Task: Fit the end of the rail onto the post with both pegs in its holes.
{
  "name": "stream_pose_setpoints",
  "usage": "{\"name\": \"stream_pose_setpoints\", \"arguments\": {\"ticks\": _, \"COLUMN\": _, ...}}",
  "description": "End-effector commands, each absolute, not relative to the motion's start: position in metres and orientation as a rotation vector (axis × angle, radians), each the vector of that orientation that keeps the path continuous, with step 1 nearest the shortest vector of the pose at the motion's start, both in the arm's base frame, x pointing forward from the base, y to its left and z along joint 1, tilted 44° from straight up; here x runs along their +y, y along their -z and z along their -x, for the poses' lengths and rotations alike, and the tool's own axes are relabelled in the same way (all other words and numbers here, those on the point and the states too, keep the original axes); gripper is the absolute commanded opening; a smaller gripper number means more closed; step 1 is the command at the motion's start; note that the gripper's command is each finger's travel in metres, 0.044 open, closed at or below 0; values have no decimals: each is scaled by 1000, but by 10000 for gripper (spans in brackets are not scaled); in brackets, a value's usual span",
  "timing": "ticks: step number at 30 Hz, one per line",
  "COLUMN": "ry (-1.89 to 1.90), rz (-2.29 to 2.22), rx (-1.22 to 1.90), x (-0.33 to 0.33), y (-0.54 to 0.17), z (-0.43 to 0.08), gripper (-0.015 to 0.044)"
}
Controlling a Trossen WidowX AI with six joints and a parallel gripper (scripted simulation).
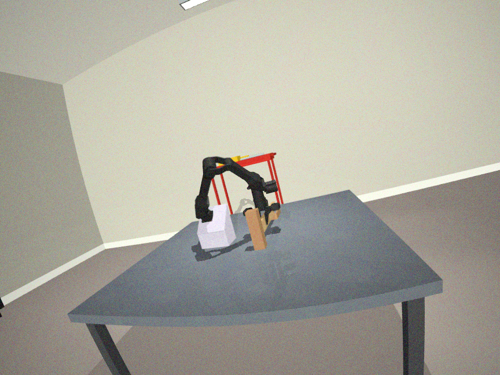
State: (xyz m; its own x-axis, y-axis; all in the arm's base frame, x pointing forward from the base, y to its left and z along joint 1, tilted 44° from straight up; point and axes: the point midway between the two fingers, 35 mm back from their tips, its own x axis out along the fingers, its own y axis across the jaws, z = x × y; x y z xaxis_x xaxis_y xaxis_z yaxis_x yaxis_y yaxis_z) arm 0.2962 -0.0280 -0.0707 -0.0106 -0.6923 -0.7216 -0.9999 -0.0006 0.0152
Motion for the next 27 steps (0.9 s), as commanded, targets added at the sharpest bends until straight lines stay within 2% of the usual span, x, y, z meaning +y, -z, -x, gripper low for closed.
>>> {"name": "stream_pose_setpoints", "arguments": {"ticks": 1, "ry": -763, "rz": 1751, "rx": 1743, "x": -23, "y": 70, "z": -298, "gripper": 0}}
{"name": "stream_pose_setpoints", "arguments": {"ticks": 27, "ry": -763, "rz": 1751, "rx": 1743, "x": -27, "y": 71, "z": -299, "gripper": 0}}
